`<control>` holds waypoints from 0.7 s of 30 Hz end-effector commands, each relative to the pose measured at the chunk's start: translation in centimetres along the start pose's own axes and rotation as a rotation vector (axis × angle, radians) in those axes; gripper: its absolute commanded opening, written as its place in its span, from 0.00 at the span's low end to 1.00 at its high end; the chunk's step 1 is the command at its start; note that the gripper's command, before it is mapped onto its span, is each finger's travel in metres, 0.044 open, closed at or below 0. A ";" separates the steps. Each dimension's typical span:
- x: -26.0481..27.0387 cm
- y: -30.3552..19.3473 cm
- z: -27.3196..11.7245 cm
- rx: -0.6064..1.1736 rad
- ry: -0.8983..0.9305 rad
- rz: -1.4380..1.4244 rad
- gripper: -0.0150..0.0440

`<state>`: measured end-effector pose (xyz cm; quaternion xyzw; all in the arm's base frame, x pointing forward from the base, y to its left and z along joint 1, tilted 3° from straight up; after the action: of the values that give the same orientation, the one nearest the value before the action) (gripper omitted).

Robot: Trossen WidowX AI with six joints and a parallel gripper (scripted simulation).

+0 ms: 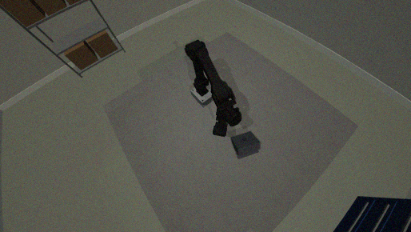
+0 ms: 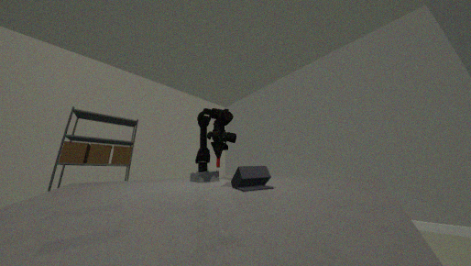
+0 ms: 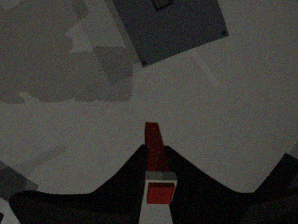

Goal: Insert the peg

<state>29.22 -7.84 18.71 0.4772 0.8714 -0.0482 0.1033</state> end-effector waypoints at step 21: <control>2.3 2.3 -0.6 -0.049 -0.109 -0.158 0.25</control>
<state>29.87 -5.03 18.87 0.4127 0.8963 -0.0563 0.1522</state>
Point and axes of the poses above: the point midway between the two fingers, 35 mm back from their tips, its own z axis out along the fingers, its own x axis across the jaws, y = z × x, the point moved 9 cm from there along -z, back along the fingers, and after that the axes turned 5 degrees about z, right-handed, at the moved point
